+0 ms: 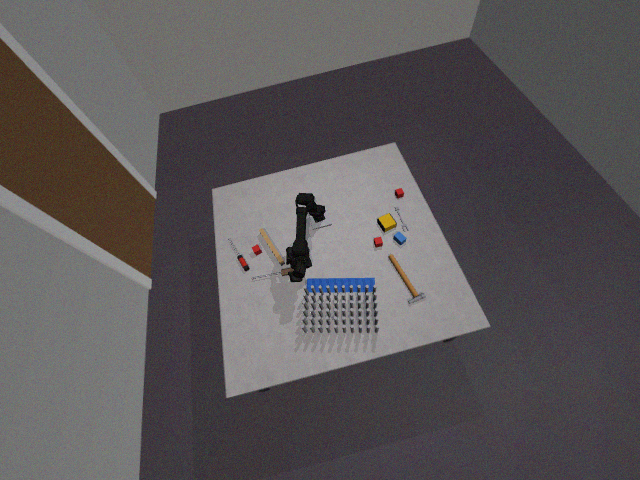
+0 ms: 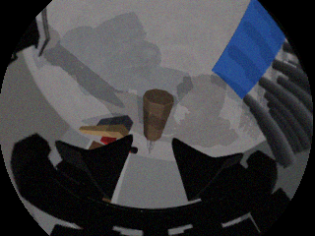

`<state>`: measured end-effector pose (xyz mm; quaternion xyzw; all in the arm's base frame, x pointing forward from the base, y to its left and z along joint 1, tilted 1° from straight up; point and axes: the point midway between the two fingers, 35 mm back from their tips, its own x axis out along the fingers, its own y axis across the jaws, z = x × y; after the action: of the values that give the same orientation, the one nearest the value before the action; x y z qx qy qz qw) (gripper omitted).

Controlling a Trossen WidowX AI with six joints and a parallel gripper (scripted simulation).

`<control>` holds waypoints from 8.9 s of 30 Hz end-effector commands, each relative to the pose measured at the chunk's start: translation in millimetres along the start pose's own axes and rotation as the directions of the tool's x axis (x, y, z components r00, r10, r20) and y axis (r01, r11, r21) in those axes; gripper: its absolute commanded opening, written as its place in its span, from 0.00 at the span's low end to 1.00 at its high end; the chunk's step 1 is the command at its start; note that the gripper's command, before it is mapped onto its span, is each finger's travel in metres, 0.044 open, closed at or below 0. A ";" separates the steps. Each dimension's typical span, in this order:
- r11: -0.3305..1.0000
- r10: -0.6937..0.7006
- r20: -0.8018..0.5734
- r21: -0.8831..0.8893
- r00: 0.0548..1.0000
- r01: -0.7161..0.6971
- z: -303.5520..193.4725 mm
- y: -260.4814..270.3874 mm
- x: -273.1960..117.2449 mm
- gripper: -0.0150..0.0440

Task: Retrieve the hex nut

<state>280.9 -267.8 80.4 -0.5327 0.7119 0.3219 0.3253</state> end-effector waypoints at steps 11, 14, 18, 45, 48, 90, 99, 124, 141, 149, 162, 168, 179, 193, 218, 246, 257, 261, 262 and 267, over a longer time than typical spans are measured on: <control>1.000 0.005 -0.001 -0.001 1.000 -0.005 13.8 -1.2 20.7 0.73; 1.000 0.005 -0.001 -0.001 1.000 -0.005 16.6 -1.3 24.7 0.73; 1.000 0.005 -0.001 -0.001 1.000 -0.005 20.3 -1.4 29.9 0.73; 0.998 0.009 -0.004 0.059 1.000 -0.009 -16.3 5.6 2.8 0.25; 0.998 0.007 -0.003 0.055 1.000 -0.007 -23.8 4.4 -10.2 0.25; 0.910 -0.229 0.021 -0.349 0.973 0.222 -2.7 25.4 -173.6 0.25; 0.767 -0.364 0.064 -0.545 0.929 0.338 39.8 40.3 -204.4 0.25; 0.199 -0.618 0.258 -0.863 0.743 0.465 134.0 102.7 -245.4 0.25; 0.197 -0.620 0.259 -0.862 0.741 0.466 171.6 83.9 -203.7 0.25; 0.197 -0.620 0.259 -0.862 0.740 0.467 193.0 78.9 -173.7 0.25; 0.197 -0.621 0.259 -0.862 0.740 0.467 222.3 82.3 -122.3 0.25; 0.197 -0.621 0.259 -0.862 0.740 0.468 224.8 82.8 -116.8 0.25; 0.198 -0.621 0.259 -0.862 0.740 0.468 223.3 75.8 -117.1 0.25; 0.198 -0.622 0.259 -0.861 0.739 0.468 221.0 66.1 -117.5 0.25; 0.198 -0.623 0.258 -0.861 0.739 0.468 216.6 48.5 -118.1 0.25; 0.199 -0.624 0.257 -0.861 0.738 0.468 211.7 28.8 -118.5 0.25; 0.199 -0.625 0.256 -0.861 0.737 0.468 209.8 21.1 -118.7 0.25; 0.199 -0.625 0.256 -0.861 0.737 0.468 209.1 18.2 -118.7 0.25; 0.199 -0.625 0.256 -0.861 0.737 0.468 208.9 17.5 -118.7 0.25; 0.199 -0.626 0.256 -0.861 0.737 0.468 208.0 13.9 -118.8 0.25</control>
<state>313.9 -30.7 54.5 -0.8553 0.2162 0.4697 0.0319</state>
